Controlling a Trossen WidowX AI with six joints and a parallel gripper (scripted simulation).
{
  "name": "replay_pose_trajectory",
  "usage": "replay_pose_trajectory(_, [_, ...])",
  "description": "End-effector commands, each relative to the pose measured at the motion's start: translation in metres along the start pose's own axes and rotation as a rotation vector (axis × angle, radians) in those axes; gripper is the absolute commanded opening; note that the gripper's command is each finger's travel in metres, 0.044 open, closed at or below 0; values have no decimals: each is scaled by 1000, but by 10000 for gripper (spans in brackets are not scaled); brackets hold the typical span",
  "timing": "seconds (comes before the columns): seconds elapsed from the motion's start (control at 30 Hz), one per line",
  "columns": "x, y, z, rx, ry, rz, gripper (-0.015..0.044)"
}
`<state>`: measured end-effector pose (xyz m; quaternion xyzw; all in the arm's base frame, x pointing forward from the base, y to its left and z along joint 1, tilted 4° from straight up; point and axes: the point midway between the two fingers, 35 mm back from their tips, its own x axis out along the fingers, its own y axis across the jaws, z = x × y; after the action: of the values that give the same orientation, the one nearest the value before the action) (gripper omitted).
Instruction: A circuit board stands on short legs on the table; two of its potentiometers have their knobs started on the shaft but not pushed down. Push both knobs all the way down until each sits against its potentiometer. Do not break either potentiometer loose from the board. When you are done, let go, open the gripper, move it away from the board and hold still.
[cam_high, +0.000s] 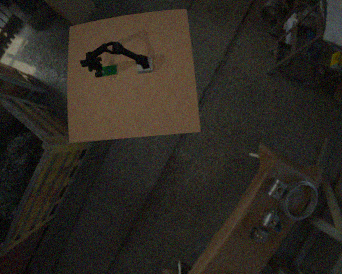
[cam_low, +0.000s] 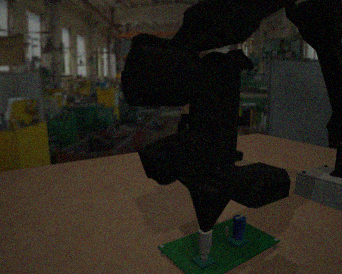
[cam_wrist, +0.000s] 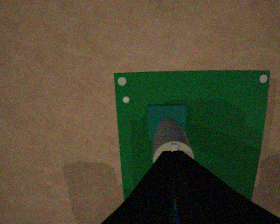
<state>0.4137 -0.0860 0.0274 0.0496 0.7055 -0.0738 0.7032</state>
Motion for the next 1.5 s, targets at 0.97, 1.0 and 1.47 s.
replay_pose_trajectory(0.97, [35,-1,2,-1,32,-3,0])
replay_pose_trajectory(1.0, [35,-1,2,-1,32,-3,0])
replay_pose_trajectory(1.47, [36,-1,2,-1,32,-3,0])
